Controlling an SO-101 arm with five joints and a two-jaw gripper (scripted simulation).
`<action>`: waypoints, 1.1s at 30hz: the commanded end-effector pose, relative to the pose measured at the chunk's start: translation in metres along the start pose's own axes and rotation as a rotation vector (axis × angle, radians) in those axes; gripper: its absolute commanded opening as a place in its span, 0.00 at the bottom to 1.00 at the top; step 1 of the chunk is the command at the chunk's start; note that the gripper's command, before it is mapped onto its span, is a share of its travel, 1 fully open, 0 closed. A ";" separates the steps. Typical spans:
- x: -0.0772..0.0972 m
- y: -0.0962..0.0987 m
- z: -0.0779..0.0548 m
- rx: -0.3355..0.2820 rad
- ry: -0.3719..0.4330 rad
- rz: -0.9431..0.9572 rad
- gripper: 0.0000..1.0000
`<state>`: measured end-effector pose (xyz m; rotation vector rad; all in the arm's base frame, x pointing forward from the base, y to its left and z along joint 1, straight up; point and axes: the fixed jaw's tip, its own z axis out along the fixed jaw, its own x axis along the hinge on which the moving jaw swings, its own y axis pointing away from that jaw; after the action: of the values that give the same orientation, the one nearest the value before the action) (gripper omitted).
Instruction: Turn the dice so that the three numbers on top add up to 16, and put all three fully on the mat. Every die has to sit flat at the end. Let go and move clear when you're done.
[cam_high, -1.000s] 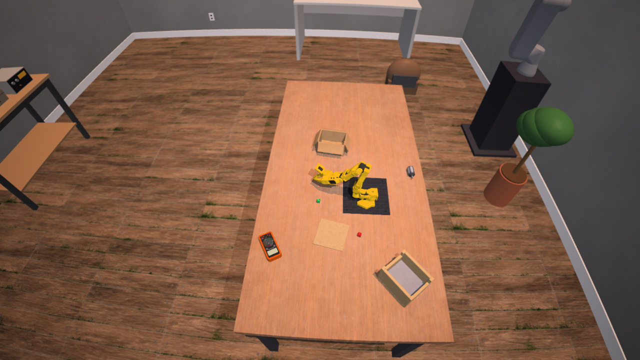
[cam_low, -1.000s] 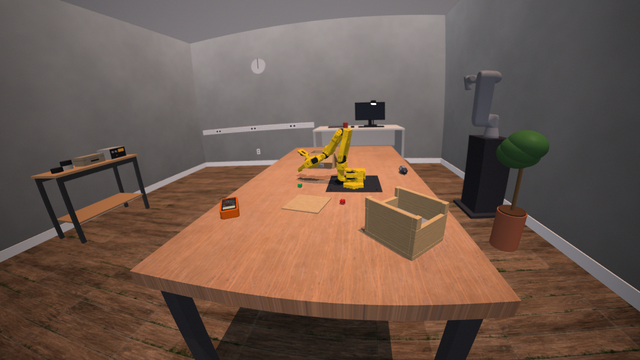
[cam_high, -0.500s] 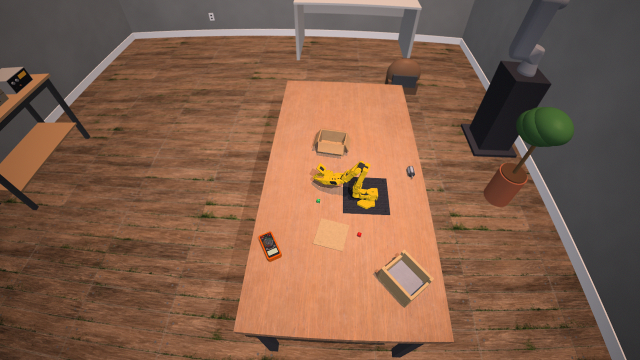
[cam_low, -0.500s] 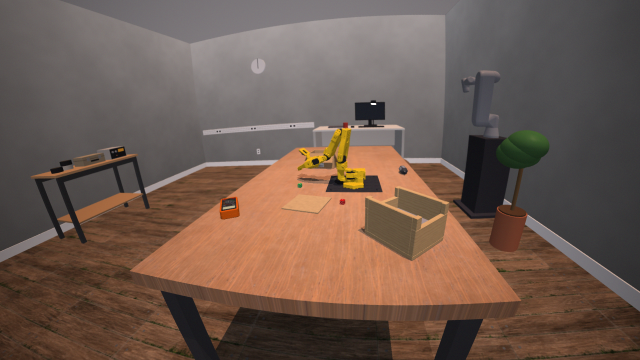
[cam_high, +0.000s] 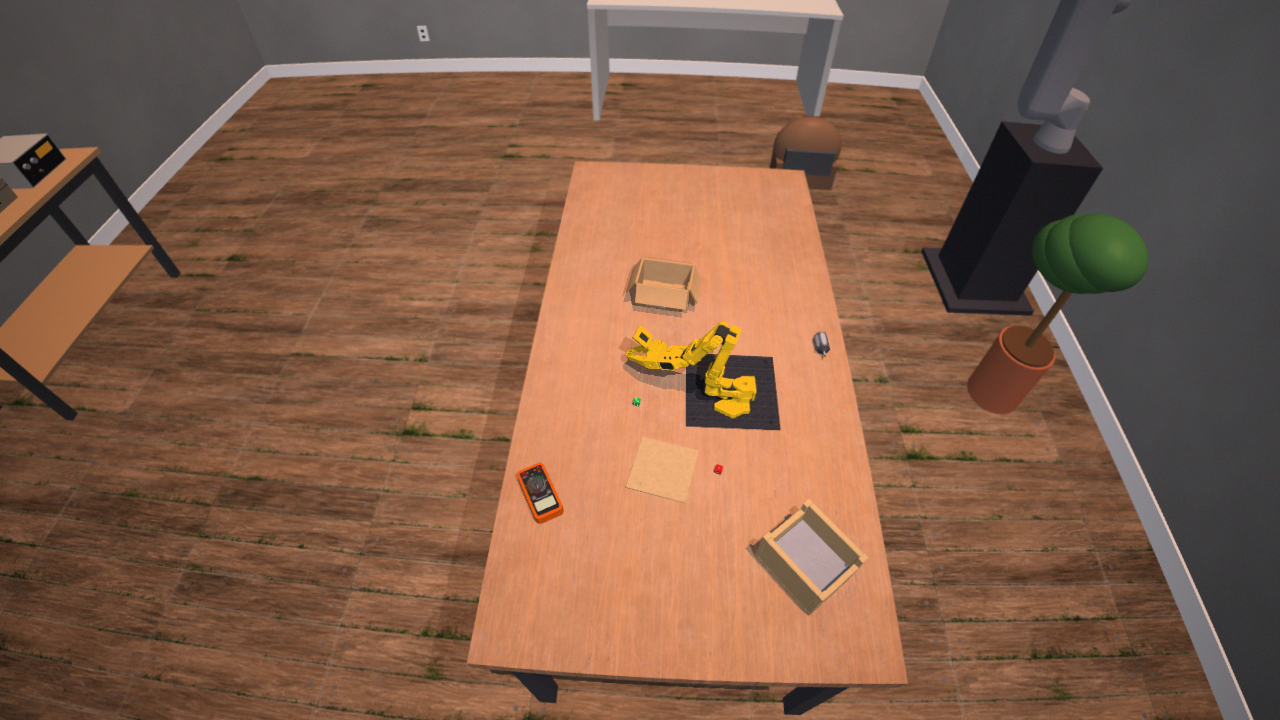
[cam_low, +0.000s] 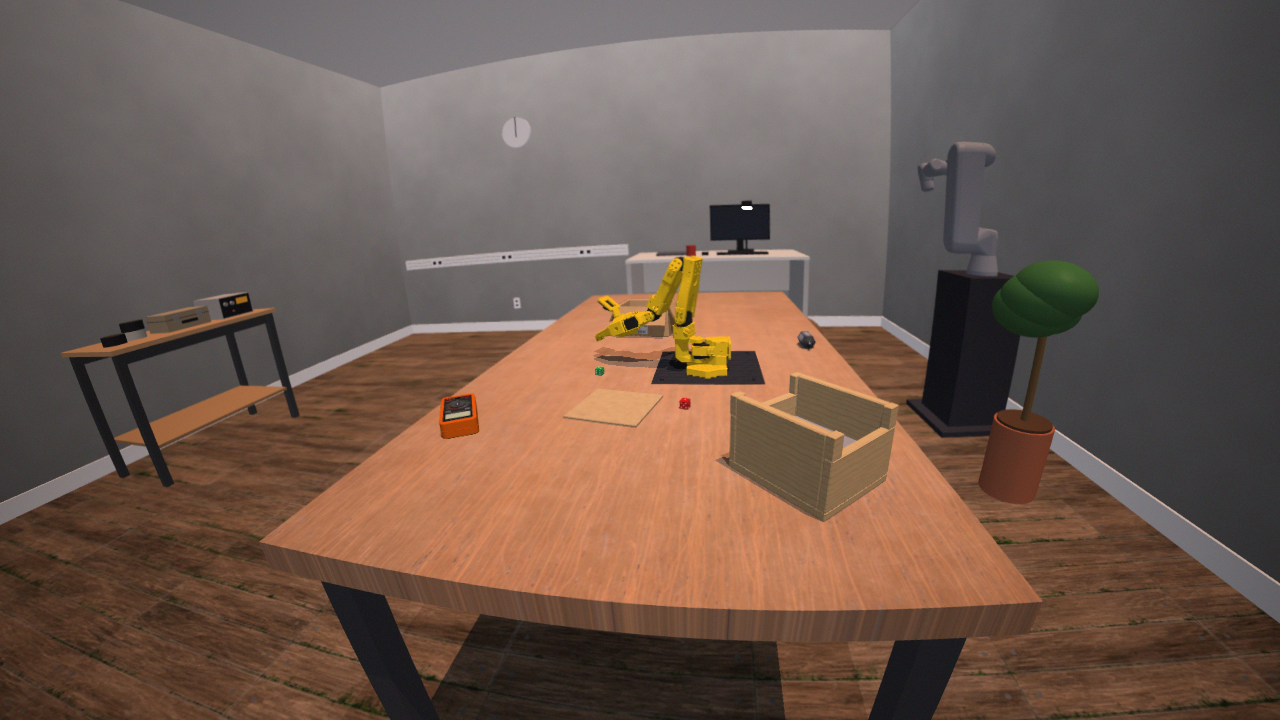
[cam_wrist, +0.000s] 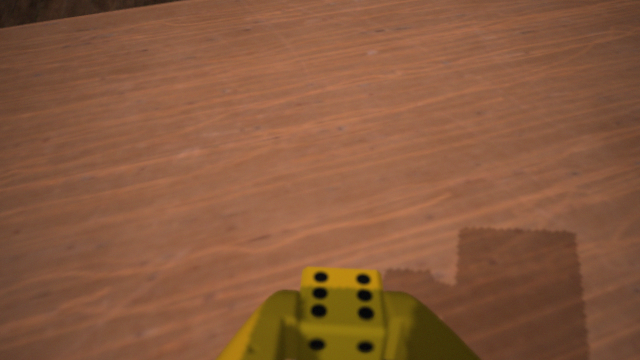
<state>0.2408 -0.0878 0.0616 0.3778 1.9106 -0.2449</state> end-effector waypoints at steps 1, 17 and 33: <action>0.007 0.002 -0.001 -0.007 0.023 -0.009 0.00; 0.012 0.002 -0.004 -0.007 0.040 -0.023 0.00; 0.018 0.002 -0.002 -0.007 0.040 -0.023 0.00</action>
<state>0.2357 -0.0858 0.0495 0.3698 1.9423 -0.2501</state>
